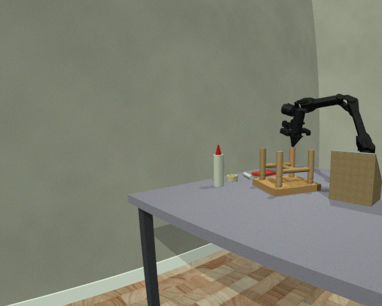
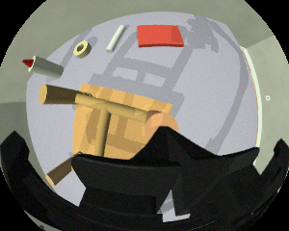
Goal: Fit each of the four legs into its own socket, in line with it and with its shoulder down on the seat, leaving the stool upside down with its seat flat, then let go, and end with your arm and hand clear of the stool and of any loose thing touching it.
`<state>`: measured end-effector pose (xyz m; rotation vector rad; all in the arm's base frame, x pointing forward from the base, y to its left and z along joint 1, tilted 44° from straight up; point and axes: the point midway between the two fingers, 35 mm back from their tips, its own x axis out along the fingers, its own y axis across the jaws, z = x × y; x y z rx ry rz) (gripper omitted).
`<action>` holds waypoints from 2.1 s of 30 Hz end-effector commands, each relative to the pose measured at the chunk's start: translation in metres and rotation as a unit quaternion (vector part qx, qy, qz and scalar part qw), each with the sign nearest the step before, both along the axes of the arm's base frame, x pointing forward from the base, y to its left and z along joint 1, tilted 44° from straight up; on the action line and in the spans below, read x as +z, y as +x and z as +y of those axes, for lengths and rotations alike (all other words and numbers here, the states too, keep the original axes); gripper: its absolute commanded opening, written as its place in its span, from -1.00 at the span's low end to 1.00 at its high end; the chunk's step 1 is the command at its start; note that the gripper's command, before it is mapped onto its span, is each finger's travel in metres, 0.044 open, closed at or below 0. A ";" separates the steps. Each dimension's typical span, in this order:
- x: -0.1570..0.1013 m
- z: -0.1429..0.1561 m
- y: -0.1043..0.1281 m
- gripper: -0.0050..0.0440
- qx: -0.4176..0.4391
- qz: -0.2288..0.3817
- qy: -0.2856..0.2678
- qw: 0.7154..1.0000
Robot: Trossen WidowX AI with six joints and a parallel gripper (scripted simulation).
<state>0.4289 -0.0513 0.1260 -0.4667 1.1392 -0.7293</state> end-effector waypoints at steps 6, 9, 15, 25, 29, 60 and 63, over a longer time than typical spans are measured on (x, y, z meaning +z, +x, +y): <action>0.007 0.009 0.003 -0.80 0.004 -0.003 -0.002 1.000; 0.011 0.013 0.003 -0.80 0.005 -0.005 -0.002 1.000; 0.018 0.020 0.004 -0.80 0.009 -0.009 -0.003 1.000; -0.021 0.068 0.000 -0.80 0.060 0.044 0.011 0.997; -0.043 0.096 -0.006 -0.80 0.089 0.075 0.016 0.993; -0.135 0.204 -0.067 -0.80 0.200 0.217 0.011 0.955; -0.135 0.204 -0.067 -0.80 0.200 0.217 0.011 0.955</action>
